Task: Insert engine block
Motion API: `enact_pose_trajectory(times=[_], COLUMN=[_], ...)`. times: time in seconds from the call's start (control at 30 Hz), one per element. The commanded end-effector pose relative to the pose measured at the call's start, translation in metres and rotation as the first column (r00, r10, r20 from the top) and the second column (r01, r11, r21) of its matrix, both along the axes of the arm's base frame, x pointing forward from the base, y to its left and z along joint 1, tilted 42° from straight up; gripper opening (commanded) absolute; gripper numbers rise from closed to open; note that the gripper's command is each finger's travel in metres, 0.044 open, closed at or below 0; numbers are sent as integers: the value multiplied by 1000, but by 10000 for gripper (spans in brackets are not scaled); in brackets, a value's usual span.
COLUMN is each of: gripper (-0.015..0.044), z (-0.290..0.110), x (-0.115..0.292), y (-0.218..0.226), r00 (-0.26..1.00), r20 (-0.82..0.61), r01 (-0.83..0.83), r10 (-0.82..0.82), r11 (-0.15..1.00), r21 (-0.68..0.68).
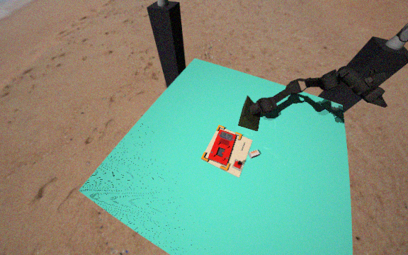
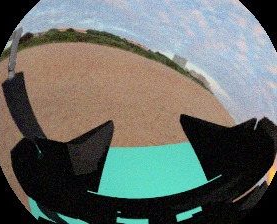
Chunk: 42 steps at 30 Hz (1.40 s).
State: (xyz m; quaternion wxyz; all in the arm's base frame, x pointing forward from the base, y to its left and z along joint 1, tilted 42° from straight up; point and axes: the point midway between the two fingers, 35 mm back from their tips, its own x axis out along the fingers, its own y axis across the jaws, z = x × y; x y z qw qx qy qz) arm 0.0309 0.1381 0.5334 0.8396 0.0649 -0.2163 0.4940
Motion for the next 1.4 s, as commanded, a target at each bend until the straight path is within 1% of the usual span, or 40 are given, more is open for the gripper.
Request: enact_pose_trajectory(times=[0.0, 0.03, 0.17, 0.4, 0.6, 0.7, 0.83, 0.97, 1.03, 1.2, 1.37], gripper=[426, 440, 440, 440, 440, 440, 440, 440, 440, 440, 440], z=[0, 0, 5, 11, 7, 4, -4, -9, -15, -42, -70], x=[0, 1, 17, 75, 123, 136, 155, 166, 177, 214, 244], y=[0, 0, -11, -45, -71, -78, -90, -96, -102, -124, -139], r00=[1000, 1000, 1000, 991, 973, 966, 950, 940, 928, 863, 799], r20=[0, -1, -20, -104, -192, -213, -225, -238, -268, -401, -483], r01=[0, 1, 19, 95, 163, 188, 256, 288, 310, 396, 456], r10=[0, -1, -18, -83, -129, -149, -215, -245, -261, -308, -358], r11=[1000, 1000, 999, 988, 971, 965, 951, 944, 937, 904, 885], r21=[0, 1, 31, 119, 173, 180, 172, 163, 162, 159, 98])
